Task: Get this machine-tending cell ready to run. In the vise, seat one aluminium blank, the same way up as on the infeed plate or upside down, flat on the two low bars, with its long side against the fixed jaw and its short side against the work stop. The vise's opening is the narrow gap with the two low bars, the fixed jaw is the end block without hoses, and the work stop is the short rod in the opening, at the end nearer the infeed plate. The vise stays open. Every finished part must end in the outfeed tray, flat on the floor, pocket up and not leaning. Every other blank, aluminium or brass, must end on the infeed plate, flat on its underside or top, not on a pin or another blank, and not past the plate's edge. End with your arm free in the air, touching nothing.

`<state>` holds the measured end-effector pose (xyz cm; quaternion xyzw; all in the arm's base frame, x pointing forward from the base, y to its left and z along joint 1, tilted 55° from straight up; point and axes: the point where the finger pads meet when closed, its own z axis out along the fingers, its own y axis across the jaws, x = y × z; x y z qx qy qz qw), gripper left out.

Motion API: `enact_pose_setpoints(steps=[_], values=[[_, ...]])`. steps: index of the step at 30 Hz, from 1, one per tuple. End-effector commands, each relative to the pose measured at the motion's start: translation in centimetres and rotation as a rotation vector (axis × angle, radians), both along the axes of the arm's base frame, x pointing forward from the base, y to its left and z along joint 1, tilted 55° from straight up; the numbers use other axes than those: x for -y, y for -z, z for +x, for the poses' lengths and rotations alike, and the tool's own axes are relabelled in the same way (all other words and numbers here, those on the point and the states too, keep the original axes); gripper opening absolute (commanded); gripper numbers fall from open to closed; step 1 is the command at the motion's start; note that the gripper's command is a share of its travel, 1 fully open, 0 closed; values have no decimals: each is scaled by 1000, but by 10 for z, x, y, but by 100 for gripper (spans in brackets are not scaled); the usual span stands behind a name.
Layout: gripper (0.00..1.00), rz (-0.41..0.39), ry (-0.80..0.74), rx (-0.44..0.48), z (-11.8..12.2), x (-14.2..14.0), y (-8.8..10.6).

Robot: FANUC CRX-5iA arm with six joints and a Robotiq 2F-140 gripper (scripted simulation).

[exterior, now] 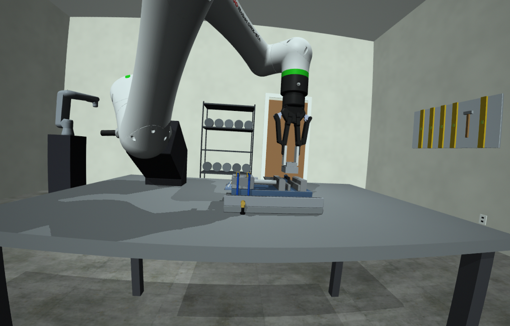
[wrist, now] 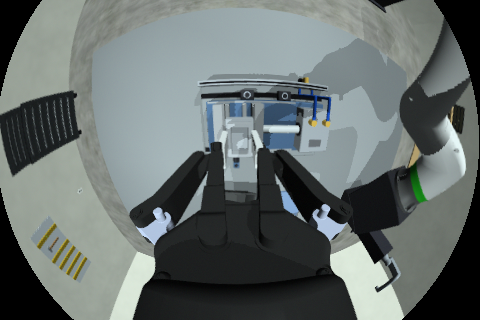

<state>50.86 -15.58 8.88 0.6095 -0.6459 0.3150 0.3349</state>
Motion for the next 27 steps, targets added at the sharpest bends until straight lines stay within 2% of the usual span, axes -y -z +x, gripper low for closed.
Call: enact_pose_setpoints(steps=[1,16,22,25,27], values=[[0,0,0,0,0,-4,-2],[0,0,0,0,1,-9,-6],[0,1,0,2,3,-13,-2],[0,2,3,6,10,-25,13],[0,4,6,12,17,-39,29]])
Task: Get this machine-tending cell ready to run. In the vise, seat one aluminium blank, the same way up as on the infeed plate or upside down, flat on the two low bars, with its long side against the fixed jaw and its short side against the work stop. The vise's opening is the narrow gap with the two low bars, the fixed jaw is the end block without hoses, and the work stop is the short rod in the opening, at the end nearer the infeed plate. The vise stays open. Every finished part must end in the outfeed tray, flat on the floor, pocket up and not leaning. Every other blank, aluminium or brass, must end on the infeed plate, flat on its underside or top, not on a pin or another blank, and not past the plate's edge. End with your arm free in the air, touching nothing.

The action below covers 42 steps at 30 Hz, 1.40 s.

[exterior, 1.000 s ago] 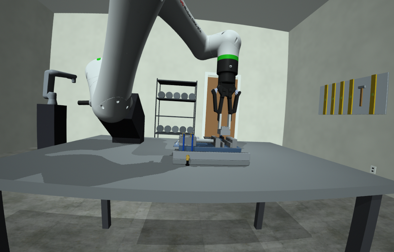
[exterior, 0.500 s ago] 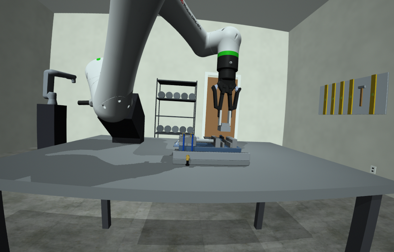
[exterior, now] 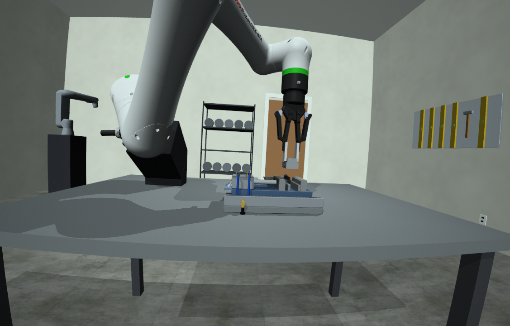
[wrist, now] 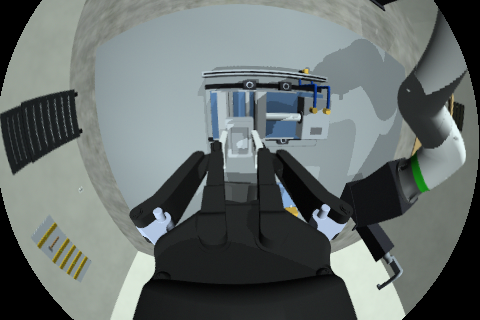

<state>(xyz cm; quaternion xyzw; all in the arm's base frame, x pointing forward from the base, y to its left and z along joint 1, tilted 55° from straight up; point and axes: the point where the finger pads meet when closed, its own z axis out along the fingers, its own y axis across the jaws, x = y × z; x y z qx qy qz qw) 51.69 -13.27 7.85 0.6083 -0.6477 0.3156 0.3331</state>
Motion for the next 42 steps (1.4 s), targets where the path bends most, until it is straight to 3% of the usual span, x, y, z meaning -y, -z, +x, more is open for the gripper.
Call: enact_pose_setpoints(steps=[1,10,12,14,22,42], values=[[0,2,6,10,12,-24,30],[0,3,21,31,28,-75,100],[0,3,21,31,28,-75,100],[0,1,27,39,31,-93,127],[0,-5,41,56,30,-128,185],[0,-5,42,58,29,-131,191]])
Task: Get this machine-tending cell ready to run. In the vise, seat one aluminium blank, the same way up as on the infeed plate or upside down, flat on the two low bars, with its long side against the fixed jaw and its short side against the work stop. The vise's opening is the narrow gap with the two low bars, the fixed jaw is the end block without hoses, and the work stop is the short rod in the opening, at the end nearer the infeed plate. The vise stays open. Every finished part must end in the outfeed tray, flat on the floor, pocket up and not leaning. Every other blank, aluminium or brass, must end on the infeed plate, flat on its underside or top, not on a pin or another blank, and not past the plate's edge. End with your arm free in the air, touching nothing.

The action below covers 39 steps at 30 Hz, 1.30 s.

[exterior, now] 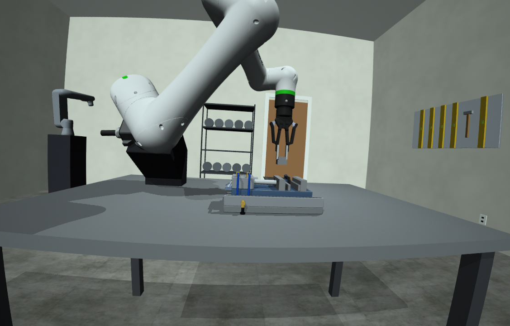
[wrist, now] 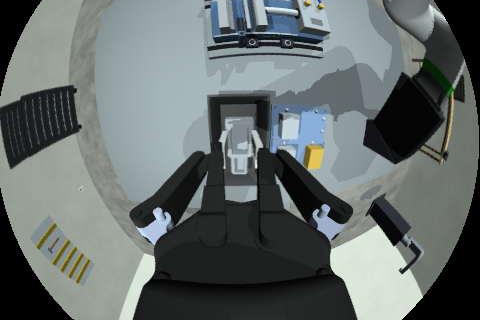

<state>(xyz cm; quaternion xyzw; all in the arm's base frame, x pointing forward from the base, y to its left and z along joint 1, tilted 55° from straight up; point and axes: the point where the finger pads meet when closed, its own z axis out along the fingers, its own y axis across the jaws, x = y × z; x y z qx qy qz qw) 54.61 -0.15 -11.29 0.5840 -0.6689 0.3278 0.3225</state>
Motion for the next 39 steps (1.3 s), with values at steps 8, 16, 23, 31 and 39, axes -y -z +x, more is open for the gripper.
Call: enact_pose_setpoints(steps=[8,16,23,31,39], values=[[0,0,0,0,0,0,0],[0,0,0,0,0,0,0],[0,0,0,0,0,0,0],[0,0,0,0,0,1,1],[0,0,0,0,0,4,3]])
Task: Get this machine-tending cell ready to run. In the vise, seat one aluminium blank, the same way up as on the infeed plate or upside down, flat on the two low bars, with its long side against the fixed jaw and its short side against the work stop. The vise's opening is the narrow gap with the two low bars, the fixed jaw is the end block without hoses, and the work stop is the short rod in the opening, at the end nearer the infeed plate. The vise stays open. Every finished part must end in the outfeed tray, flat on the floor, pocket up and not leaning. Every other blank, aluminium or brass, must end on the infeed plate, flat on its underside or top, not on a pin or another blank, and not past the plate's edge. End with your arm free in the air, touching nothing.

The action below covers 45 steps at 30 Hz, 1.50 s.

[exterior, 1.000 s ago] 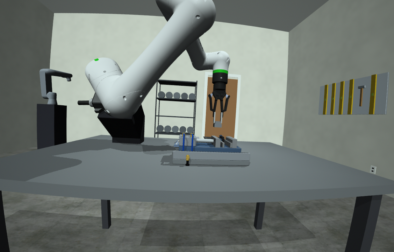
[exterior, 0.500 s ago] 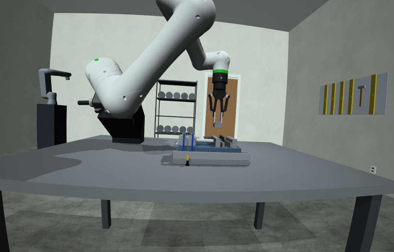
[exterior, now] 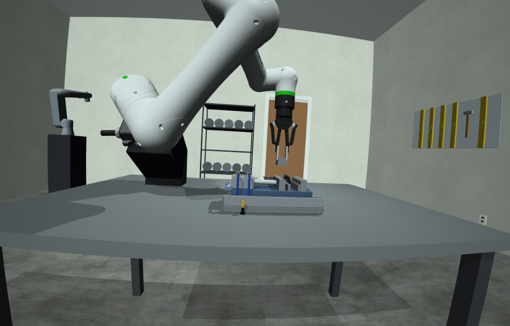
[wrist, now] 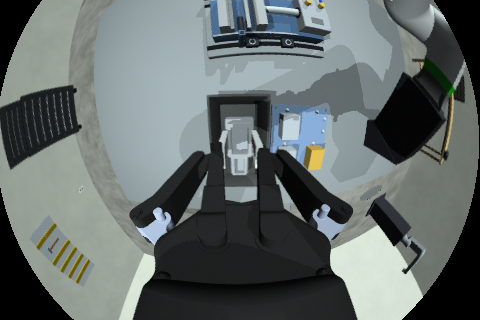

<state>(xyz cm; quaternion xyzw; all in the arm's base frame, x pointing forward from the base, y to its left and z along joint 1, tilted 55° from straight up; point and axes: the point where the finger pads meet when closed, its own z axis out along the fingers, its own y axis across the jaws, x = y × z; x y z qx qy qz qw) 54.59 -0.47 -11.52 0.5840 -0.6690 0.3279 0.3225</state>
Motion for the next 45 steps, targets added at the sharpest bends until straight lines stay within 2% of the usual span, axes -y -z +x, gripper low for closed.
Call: enact_pose_setpoints(steps=[1,45], values=[[0,0,0,0,0,1,1],[0,0,0,0,-3,58,41]])
